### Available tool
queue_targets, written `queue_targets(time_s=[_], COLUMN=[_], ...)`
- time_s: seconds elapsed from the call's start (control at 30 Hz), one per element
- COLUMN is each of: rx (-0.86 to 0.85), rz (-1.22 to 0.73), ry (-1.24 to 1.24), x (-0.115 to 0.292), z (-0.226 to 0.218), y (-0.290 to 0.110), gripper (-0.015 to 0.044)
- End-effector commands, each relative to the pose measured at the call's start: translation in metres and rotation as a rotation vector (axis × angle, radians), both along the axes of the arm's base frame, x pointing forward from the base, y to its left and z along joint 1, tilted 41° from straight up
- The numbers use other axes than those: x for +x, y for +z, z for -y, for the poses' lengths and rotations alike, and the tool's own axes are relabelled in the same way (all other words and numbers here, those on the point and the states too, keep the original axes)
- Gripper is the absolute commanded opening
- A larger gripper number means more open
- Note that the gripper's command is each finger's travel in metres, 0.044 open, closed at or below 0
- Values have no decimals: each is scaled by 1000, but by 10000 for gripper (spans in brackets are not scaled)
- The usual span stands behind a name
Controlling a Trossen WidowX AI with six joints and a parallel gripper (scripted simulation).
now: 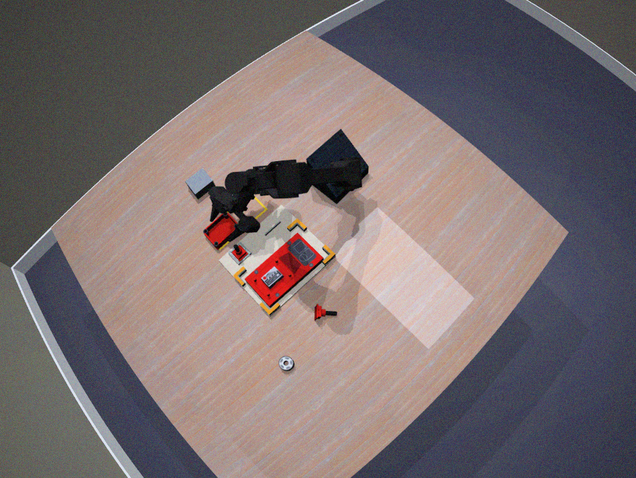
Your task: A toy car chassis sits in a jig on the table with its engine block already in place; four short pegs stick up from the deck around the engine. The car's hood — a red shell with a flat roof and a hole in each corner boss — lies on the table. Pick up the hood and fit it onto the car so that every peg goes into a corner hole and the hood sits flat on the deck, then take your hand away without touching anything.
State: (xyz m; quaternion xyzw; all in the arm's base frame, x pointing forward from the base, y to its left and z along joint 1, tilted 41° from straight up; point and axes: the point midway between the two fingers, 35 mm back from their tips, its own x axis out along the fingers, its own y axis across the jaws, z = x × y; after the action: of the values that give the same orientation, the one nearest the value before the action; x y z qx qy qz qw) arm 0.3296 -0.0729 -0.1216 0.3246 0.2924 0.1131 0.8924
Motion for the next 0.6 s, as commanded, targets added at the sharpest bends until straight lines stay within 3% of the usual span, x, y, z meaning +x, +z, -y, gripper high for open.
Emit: queue_targets(time_s=[0.0,0.07,0.4,0.57], rx=[0,0,0,-1], rz=[0,0,0,-1], ry=[0,0,0,0], x=[0,0,0,1], z=[0,0,0,5], y=[0,0,0,5], gripper=[414,361,295,163])
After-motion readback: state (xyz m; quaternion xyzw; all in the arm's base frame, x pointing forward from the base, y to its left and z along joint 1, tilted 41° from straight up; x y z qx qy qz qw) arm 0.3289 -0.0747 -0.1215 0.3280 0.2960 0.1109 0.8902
